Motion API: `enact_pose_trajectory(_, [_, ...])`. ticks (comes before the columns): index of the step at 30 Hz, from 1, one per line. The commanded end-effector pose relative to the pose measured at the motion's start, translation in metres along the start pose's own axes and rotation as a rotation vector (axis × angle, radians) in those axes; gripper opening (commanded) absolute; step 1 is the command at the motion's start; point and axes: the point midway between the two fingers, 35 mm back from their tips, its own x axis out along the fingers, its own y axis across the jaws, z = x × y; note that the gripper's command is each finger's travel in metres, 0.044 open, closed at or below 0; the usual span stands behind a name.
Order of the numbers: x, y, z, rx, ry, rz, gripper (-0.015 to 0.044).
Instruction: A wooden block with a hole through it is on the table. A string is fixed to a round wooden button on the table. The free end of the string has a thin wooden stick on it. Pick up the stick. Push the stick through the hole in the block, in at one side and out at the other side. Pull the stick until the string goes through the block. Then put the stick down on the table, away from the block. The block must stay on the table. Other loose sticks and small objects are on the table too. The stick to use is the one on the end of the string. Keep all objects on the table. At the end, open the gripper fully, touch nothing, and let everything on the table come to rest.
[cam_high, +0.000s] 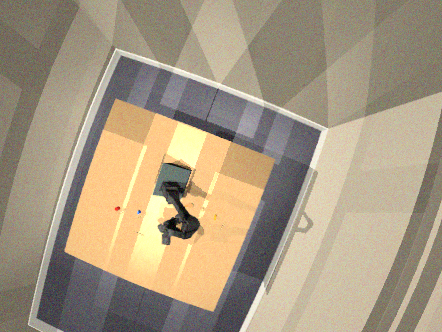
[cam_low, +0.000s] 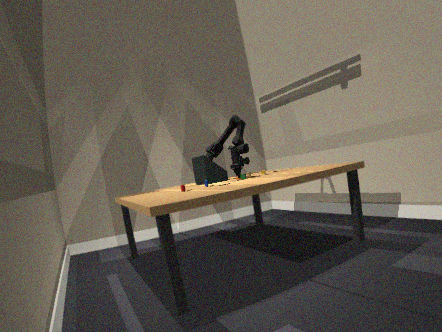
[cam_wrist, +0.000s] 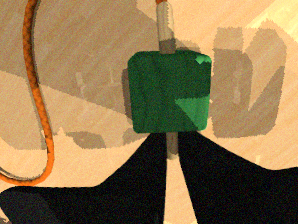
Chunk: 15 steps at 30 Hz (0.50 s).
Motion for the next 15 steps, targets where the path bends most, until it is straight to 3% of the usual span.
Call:
enact_pose_trajectory(1, [0.0001, 0.001, -0.0004, 0.019, -0.02, 0.0, 0.0])
enact_pose_trajectory(15, [0.0002, 0.0019, -0.005, 0.034, -0.04, -0.002, 0.0])
